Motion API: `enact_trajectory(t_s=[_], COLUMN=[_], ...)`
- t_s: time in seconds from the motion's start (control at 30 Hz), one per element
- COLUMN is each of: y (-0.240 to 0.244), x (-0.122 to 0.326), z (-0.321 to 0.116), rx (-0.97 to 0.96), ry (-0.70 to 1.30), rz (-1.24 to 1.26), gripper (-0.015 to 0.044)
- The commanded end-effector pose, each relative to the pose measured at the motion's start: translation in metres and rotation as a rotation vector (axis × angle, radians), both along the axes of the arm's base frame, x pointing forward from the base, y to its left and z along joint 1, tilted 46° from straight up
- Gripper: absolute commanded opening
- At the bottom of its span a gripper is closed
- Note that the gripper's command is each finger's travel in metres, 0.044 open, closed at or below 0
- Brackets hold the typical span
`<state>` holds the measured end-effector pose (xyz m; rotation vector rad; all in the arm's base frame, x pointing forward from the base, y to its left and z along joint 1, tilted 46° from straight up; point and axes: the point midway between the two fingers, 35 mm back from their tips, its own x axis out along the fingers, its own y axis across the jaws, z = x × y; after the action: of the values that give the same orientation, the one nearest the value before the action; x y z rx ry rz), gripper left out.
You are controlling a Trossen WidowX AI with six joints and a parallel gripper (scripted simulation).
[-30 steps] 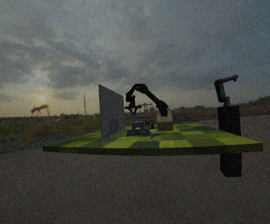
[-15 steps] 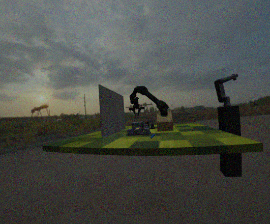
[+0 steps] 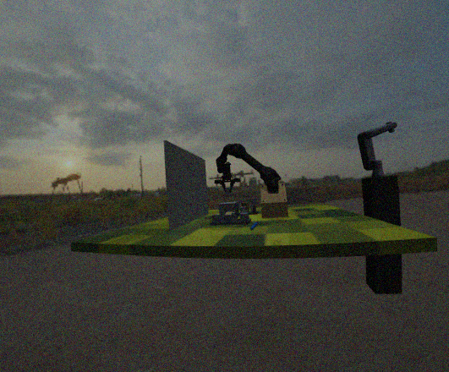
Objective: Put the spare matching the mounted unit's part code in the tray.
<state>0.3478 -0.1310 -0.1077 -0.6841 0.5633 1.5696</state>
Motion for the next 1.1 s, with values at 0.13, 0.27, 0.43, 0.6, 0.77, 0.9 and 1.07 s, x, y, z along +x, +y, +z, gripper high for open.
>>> enact_trajectory(t_s=[0.13,0.27,0.43,0.6,0.77,0.9,1.07], y=[0.007,0.011,0.016,0.020,0.025,0.029,0.034], x=[0.002,0.002,0.003,0.003,0.003,0.004,0.004], z=[-0.010,-0.014,-0.019,-0.024,-0.029,-0.033,-0.038], rx=[-0.001,-0.002,-0.002,-0.002,-0.002,-0.003,-0.003], ry=[0.000,0.000,0.000,-0.001,-0.001,-0.001,-0.001], rz=[-0.002,-0.003,-0.003,-0.003,-0.003,-0.003,-0.003], gripper=[0.0000,0.0000,0.0000,0.0000,0.0000,0.0000,0.0000])
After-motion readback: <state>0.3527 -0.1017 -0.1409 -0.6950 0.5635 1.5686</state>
